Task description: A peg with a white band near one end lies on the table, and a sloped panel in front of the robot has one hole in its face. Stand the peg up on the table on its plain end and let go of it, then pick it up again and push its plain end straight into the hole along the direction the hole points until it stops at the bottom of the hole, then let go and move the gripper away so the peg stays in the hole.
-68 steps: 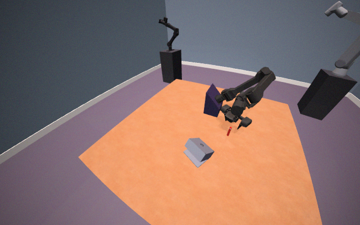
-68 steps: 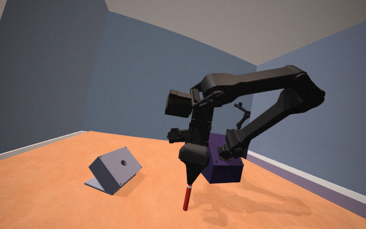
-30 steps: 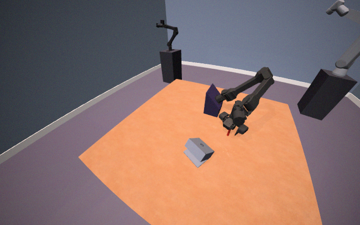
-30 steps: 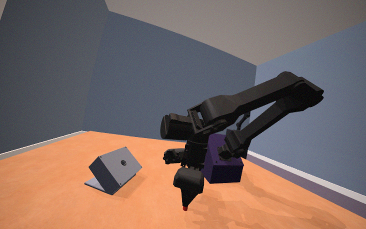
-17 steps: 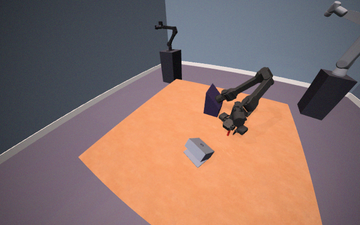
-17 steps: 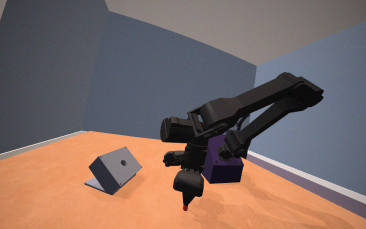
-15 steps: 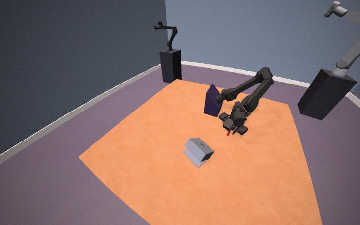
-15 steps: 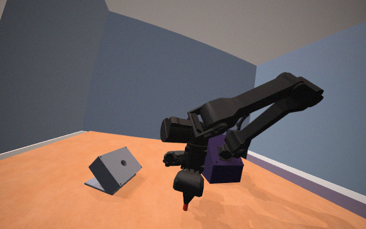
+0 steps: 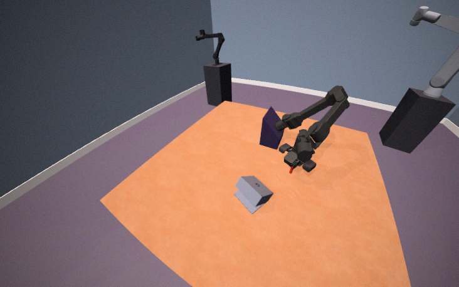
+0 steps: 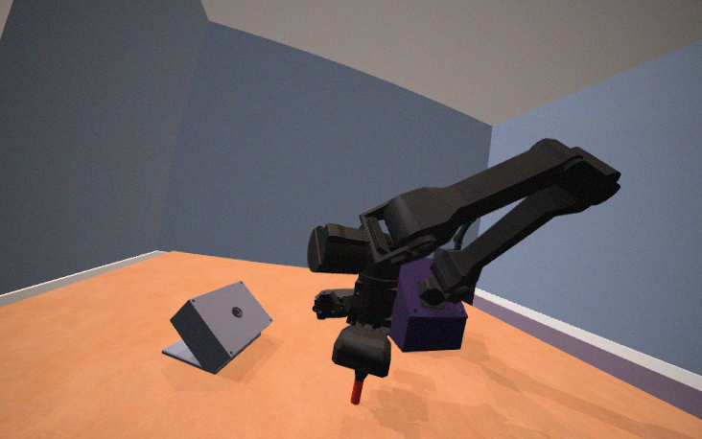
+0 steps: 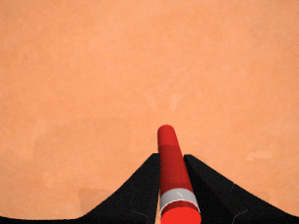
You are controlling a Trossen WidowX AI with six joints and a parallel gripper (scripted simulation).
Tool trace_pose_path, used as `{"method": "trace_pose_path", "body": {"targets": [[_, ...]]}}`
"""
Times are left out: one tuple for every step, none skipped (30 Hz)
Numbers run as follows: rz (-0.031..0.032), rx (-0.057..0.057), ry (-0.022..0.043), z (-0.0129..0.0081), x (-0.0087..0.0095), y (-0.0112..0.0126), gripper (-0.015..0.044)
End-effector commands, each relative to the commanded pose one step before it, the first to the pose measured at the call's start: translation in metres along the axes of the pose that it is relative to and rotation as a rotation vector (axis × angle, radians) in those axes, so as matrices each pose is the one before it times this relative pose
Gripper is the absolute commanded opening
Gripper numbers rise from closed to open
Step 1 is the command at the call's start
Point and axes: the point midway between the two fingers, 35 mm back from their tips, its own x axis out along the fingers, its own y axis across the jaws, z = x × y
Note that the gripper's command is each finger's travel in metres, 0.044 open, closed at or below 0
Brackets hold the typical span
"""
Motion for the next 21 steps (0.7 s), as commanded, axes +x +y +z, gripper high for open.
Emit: {"method": "trace_pose_path", "body": {"targets": [[-0.00105, -0.0028, -0.00111, 0.00068, -0.00342, 0.00017, 0.0], [-0.00087, 0.0001, -0.00058, 0.00045, -0.00226, -0.00002, 0.0], [-0.00104, 0.0001, -0.00067, 0.00052, -0.00283, -0.00004, 0.0], [-0.00116, 0.0002, -0.00072, 0.00056, -0.00339, -0.00008, 0.0], [-0.00116, 0.0002, -0.00069, 0.00053, -0.00369, -0.00012, 0.0], [-0.00102, 0.0002, -0.00058, 0.00046, -0.00356, -0.00015, 0.0], [-0.00091, 0.0002, -0.0005, 0.00041, -0.00356, -0.00016, 0.0], [-0.00081, 0.0002, -0.00041, 0.00038, -0.00358, -0.00017, 0.0], [-0.0007, 0.0003, -0.00034, 0.00035, -0.00359, -0.00017, 0.0], [-0.00058, 0.0003, -0.00026, 0.00033, -0.0036, -0.00017, 0.0], [-0.00047, 0.0003, -0.00018, 0.0003, -0.00361, -0.00017, 0.0], [-0.00035, 0.0003, -0.00011, 0.00028, -0.00362, -0.00017, 0.0], [-0.00023, 0.0003, -0.00004, 0.00025, -0.00363, -0.00018, 0.0], [-0.00011, 0.0003, 0.00003, 0.00022, -0.00364, -0.00018, 0.0], [0.00002, 0.0003, 0.0001, 0.00018, -0.00366, -0.00019, 0.0], [0.00015, 0.0003, 0.00016, 0.00015, -0.00366, -0.0002, 0.0], [0.00028, 0.0003, 0.00022, 0.00012, -0.00367, -0.00021, 0.0], [0.00036, 0.0003, 0.00024, 0.00008, -0.00322, -0.00019, 0.0], [0.00045, 0.0003, 0.00028, 0.00007, -0.00315, -0.0002, 0.0], [0.00055, 0.0002, 0.00032, 0.00006, -0.00315, -0.0002, 0.0], [0.00067, 0.0002, 0.00036, 0.00005, -0.00317, -0.00021, 0.0]]}}
